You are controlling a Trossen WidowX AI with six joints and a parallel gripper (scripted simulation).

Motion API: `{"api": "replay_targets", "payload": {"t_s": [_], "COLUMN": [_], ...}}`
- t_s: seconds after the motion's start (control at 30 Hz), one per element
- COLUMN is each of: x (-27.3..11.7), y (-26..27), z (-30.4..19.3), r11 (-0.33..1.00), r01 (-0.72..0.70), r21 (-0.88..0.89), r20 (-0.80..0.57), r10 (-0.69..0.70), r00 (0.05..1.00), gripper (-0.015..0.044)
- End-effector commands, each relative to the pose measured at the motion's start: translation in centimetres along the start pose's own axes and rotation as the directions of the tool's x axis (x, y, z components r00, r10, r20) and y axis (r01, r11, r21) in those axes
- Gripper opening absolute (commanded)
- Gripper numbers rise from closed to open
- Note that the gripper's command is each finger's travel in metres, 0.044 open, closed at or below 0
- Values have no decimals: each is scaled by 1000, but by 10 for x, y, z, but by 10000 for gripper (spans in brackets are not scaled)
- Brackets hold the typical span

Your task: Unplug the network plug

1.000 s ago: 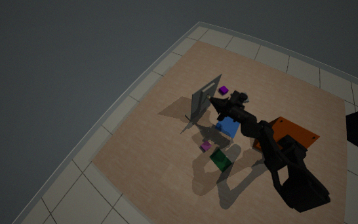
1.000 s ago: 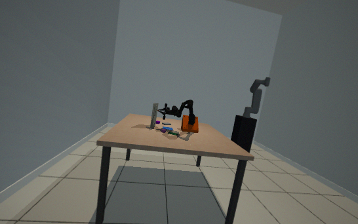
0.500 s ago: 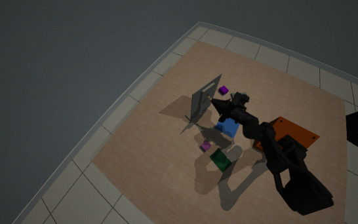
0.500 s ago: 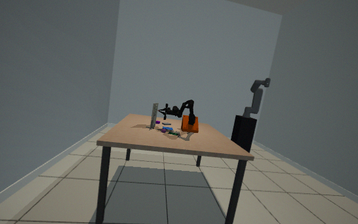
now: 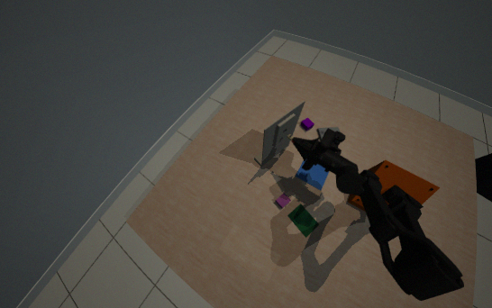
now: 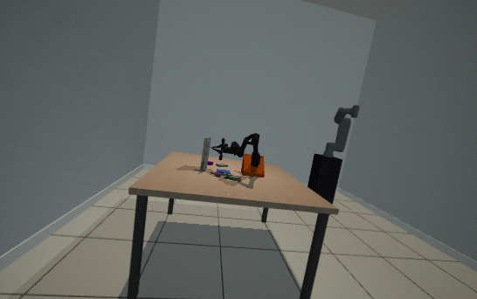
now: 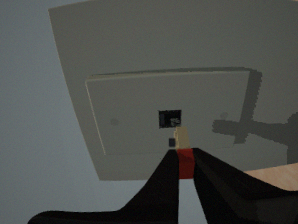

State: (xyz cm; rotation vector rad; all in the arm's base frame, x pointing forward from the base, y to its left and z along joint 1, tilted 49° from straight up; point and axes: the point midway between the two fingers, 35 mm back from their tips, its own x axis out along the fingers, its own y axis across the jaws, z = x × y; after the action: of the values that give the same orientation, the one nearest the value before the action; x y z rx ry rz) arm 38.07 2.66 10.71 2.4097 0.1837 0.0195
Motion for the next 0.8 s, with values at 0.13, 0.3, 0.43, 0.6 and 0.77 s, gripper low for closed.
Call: {"api": "replay_targets", "payload": {"t_s": [0.13, 0.3, 0.43, 0.6, 0.77], "x": [-6, -9, -12, -14, -17], "y": [0, 0, 0, 0, 0], "z": [-2, -3, -3, -4, -5], "r11": [1000, 1000, 1000, 1000, 1000], "r01": [-1, -1, -1, -1, -1], "r21": [3, 3, 3, 3, 3], "r20": [1, 1, 1, 1, 1], "r10": [1, 1, 1, 1, 1], "r00": [1000, 1000, 1000, 1000, 1000], "gripper": [0, 0, 0, 0, 0]}}
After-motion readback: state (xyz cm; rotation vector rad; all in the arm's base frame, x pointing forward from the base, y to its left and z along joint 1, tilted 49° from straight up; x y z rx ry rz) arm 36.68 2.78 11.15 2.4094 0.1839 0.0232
